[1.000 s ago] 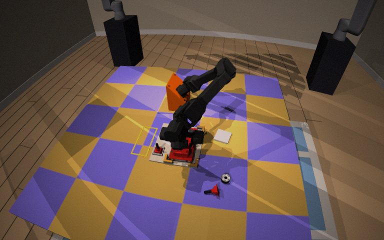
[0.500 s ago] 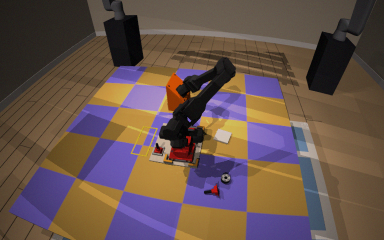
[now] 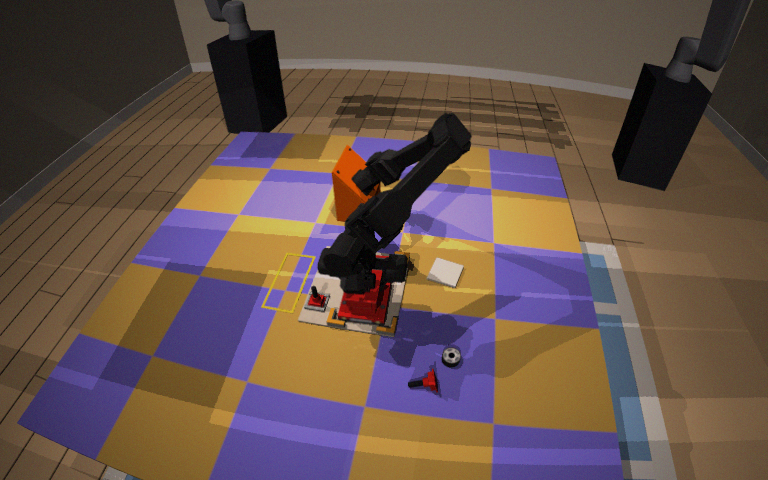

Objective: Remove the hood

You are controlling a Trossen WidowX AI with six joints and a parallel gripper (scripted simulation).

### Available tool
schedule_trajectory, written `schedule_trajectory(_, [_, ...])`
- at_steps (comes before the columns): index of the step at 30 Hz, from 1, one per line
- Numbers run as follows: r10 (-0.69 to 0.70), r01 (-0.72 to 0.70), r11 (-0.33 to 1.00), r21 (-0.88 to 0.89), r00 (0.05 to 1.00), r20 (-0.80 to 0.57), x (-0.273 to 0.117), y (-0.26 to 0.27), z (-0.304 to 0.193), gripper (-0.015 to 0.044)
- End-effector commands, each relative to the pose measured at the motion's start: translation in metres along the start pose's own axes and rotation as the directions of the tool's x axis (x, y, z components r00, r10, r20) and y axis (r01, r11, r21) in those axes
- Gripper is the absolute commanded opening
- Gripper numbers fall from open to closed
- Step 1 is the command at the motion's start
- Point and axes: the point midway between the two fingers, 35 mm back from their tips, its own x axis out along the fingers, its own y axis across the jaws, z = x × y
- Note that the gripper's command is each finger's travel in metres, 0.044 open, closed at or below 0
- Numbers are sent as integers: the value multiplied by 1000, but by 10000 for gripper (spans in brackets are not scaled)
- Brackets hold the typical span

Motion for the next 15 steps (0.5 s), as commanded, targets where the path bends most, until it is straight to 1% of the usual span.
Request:
schedule_trajectory(1, [-6, 6, 1000, -7, 1000, 7, -6, 0, 1, 0])
schedule_trajectory(8, [-7, 7, 1000, -7, 1000, 7, -14, 0, 2, 0])
schedule_trajectory(15, [-8, 8, 1000, -6, 1000, 7, -49, 0, 1, 0])
